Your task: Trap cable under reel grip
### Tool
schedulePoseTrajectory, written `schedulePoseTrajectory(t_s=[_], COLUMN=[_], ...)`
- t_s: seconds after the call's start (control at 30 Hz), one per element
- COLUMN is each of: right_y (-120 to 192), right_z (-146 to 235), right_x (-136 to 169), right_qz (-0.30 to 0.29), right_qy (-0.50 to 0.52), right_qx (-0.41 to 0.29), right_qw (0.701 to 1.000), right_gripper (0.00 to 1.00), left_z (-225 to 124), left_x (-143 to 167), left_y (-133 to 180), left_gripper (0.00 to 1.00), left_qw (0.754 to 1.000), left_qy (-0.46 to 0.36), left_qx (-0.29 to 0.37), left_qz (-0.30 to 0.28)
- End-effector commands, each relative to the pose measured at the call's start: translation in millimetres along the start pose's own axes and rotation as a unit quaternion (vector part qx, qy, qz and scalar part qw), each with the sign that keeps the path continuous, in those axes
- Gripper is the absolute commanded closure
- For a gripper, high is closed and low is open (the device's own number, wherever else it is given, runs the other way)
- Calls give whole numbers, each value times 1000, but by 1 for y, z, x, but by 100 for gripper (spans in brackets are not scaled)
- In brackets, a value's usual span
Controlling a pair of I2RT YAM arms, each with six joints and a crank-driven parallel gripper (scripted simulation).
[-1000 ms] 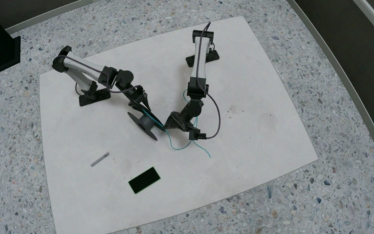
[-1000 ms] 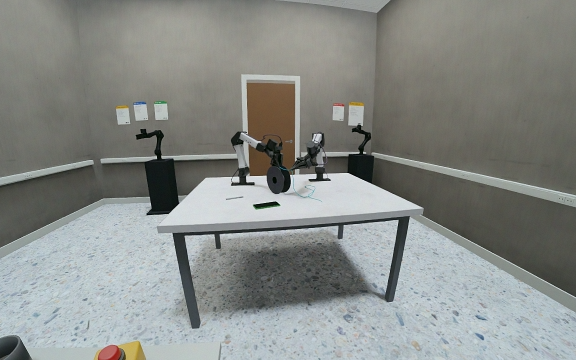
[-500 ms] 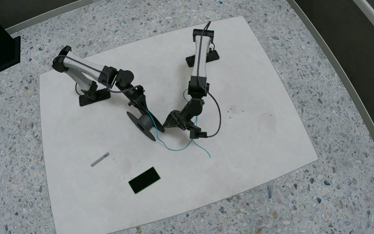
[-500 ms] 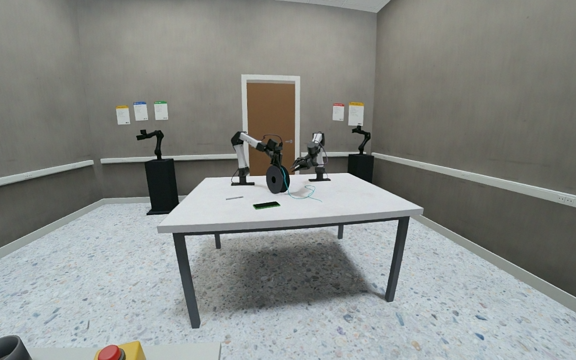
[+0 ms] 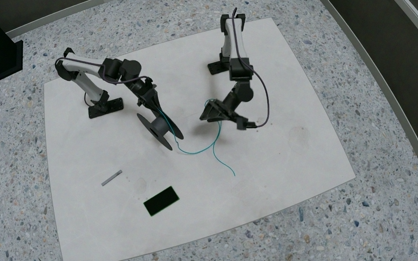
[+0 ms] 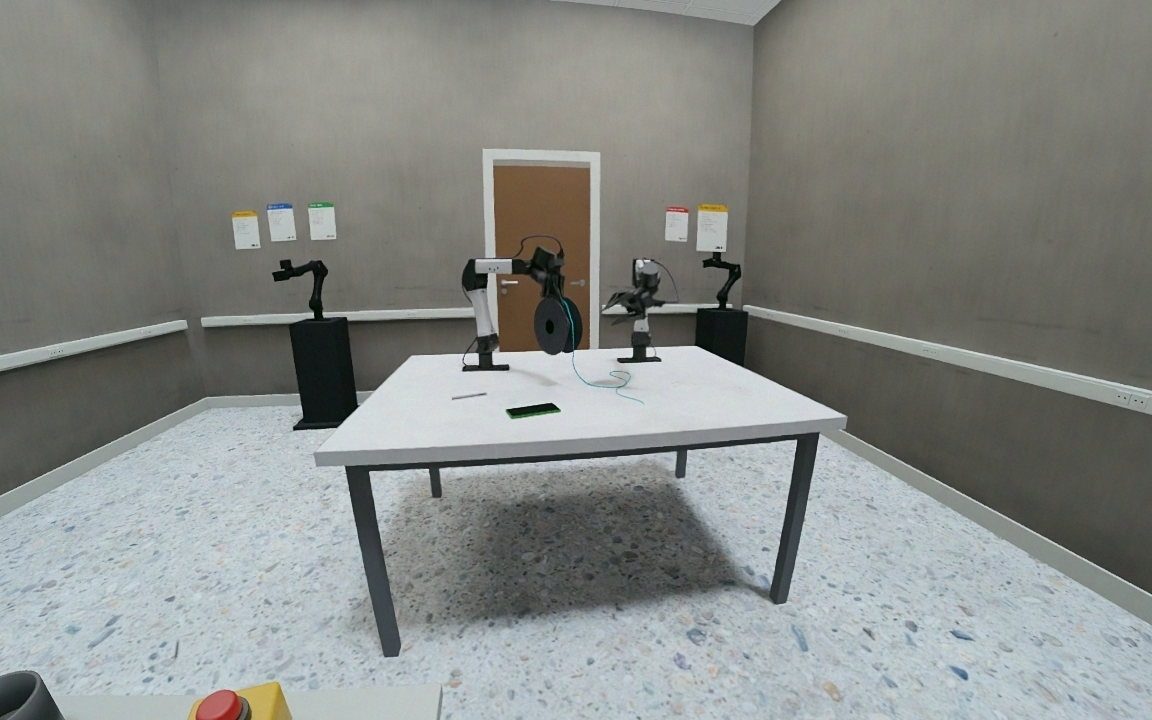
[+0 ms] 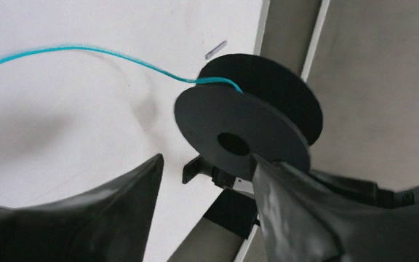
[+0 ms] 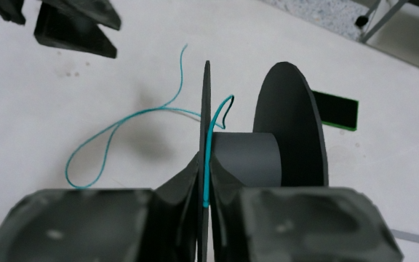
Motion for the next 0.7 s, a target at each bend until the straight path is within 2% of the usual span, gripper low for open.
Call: schedulePoseTrajectory(t_s=[0.0, 0.17, 0.3, 0.5, 0.57, 0.67], right_y=[9, 14, 18, 27, 27, 31], right_z=[3, 3, 3, 8, 8, 10], right_x=[-15, -23, -25, -45, -45, -53], right_qz=[16, 20, 30, 33, 33, 36], right_qy=[11, 12, 16, 17, 17, 19], right_qx=[10, 11, 16, 18, 18, 19], right_qw=[1000, 1000, 999, 999, 999, 999], right_gripper=[100, 100, 100, 100, 100, 100], left_z=[-17, -13, -24, -75, -75, -98], left_x=[4, 6, 6, 28, 28, 37], left_y=[41, 82, 87, 99, 99, 111], left_gripper=[31, 31, 31, 31, 31, 31], left_qw=[999, 999, 991, 950, 950, 920], left_qy=[-24, -42, -129, -301, -301, -375], left_qx=[15, 4, -19, -25, -25, -28], left_qz=[13, 13, -23, -76, -76, -110])
Point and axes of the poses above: on each arm, the point where the finger pads meet when closed, its own y axis back along the fingers, its own z axis across the jaws, x = y × z, the point moved 4 cm from there along y, back along the fingers, and after that the axes turned 12 degrees about -y, right-handed, at the moved point
